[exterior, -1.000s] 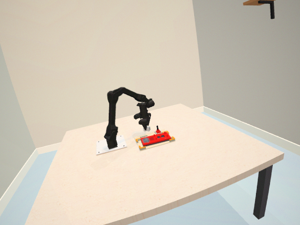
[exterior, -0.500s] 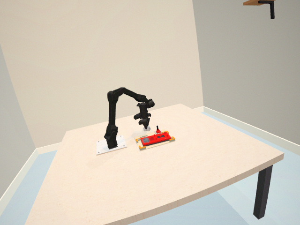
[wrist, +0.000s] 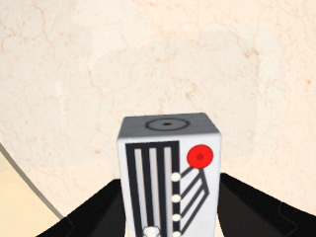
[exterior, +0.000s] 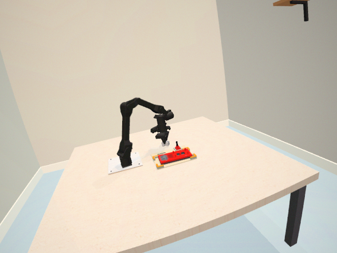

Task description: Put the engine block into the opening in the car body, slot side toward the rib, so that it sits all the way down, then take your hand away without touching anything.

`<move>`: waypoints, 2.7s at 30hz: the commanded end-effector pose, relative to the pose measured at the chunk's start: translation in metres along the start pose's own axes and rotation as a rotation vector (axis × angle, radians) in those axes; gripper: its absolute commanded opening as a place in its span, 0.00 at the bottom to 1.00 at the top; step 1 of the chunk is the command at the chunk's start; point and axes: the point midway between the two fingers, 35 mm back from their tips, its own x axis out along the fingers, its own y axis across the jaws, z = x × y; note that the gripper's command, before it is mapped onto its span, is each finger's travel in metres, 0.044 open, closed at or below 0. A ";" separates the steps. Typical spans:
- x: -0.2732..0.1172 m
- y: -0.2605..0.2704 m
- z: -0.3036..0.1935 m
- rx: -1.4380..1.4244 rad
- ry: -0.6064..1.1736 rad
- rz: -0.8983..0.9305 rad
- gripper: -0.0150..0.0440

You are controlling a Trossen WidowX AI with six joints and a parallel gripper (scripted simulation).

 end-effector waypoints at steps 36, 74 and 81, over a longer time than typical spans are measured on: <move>-0.113 -0.004 -0.005 -0.026 -0.013 0.013 0.25; -0.076 0.066 -0.091 1.270 0.007 0.020 0.25; -0.069 0.081 -0.105 1.511 0.012 0.020 0.25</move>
